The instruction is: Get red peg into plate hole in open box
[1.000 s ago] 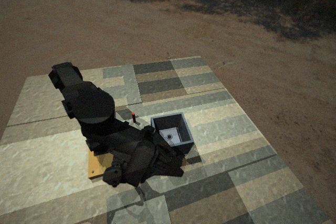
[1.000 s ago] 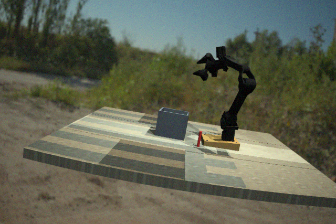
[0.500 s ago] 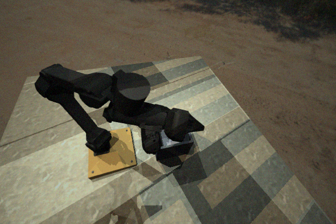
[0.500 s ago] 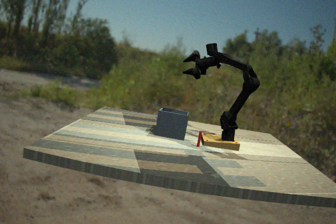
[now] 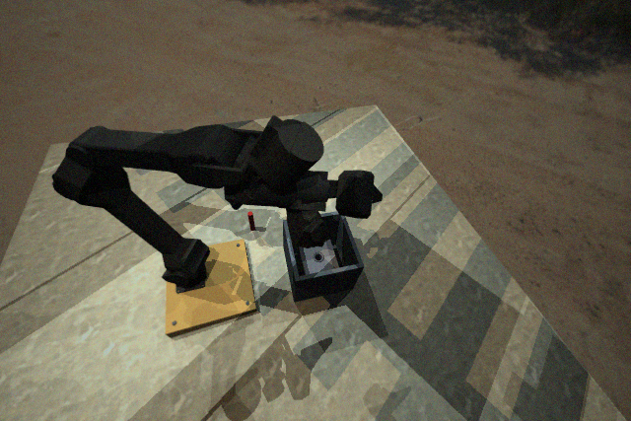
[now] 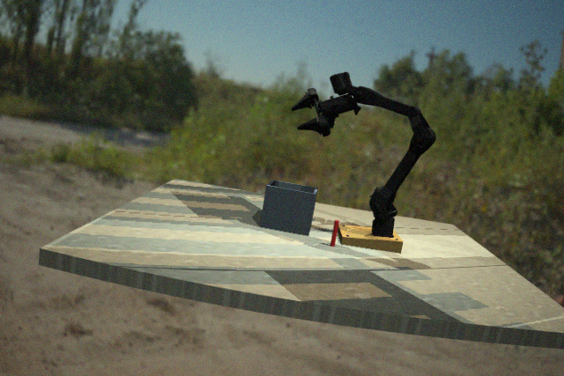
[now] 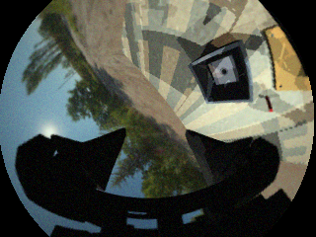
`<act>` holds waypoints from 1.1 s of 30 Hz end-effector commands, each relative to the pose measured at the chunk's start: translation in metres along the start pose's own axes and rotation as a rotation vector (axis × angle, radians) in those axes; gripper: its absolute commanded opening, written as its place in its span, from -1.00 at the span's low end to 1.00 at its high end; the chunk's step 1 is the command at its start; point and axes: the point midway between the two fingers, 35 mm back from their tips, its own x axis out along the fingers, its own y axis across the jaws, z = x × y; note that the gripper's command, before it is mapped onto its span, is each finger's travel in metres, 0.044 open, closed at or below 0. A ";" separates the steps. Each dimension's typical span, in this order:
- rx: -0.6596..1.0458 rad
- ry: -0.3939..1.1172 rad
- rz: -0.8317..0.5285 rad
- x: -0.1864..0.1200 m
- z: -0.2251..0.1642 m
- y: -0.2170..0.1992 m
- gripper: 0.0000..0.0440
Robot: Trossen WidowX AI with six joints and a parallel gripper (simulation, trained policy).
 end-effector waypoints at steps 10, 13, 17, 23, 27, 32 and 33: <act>-0.044 0.053 -0.213 0.023 -0.027 -0.055 1.00; -0.058 0.062 -0.271 0.026 -0.032 -0.071 1.00; -0.078 0.070 -0.353 0.030 -0.037 -0.093 1.00; -0.114 0.071 -0.489 0.032 -0.042 -0.131 1.00; -0.142 0.063 -0.587 0.031 -0.042 -0.158 0.99; -0.183 0.043 -0.714 0.028 -0.040 -0.191 0.98; -0.192 0.038 -0.740 0.026 -0.039 -0.198 0.98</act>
